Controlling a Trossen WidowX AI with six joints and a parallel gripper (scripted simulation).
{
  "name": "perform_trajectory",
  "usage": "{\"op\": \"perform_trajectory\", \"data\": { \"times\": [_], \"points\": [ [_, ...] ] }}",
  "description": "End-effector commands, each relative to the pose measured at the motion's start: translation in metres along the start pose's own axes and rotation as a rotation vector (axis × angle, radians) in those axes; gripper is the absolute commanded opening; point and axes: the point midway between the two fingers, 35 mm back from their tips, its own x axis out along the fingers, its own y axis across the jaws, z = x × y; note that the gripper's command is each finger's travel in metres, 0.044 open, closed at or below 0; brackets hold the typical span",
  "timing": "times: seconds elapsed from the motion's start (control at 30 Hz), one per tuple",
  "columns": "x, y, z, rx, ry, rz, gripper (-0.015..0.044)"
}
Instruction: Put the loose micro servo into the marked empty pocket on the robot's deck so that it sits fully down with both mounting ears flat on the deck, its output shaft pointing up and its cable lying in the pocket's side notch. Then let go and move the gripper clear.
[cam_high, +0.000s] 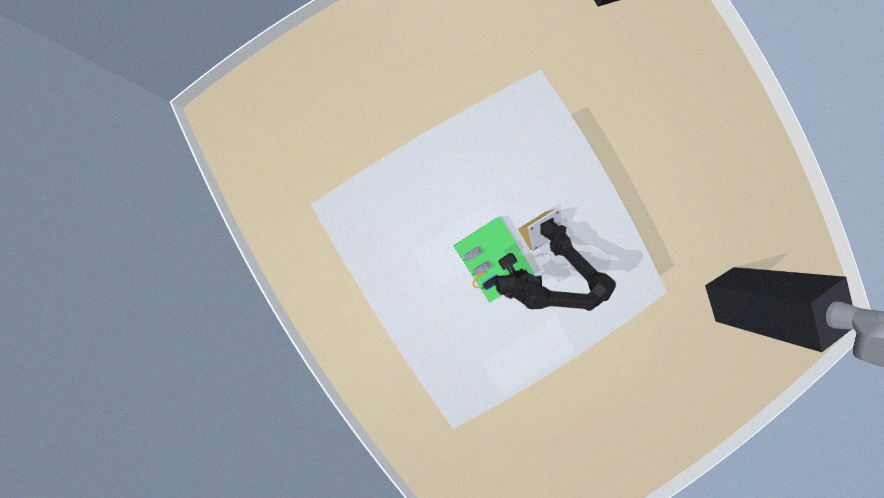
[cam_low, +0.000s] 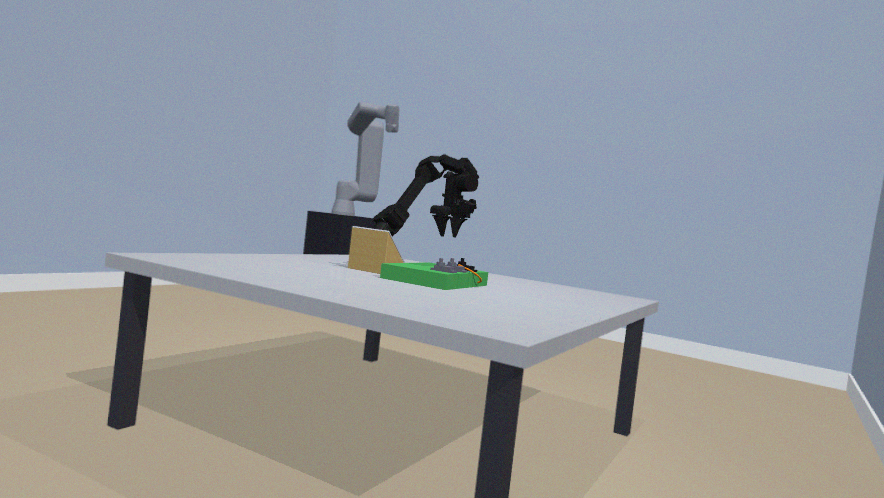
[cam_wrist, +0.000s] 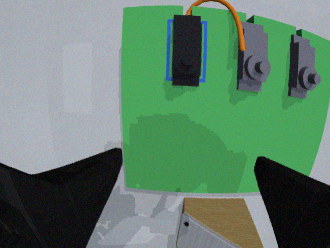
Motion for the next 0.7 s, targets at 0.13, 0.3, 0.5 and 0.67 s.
{"op": "perform_trajectory", "data": {
  "times": [0.13, 0.3, 0.5, 0.67],
  "points": [
    [-0.005, 0.002, -0.017, -0.008, 0.016, 0.004, 0.0440],
    [-0.035, 0.002, -0.014, -0.005, 0.013, 0.006, 0.0440],
    [-0.046, 0.002, -0.014, -0.005, 0.011, 0.008, 0.0440],
    [-0.046, 0.002, -0.014, -0.005, 0.011, 0.008, 0.0440]
  ]
}}
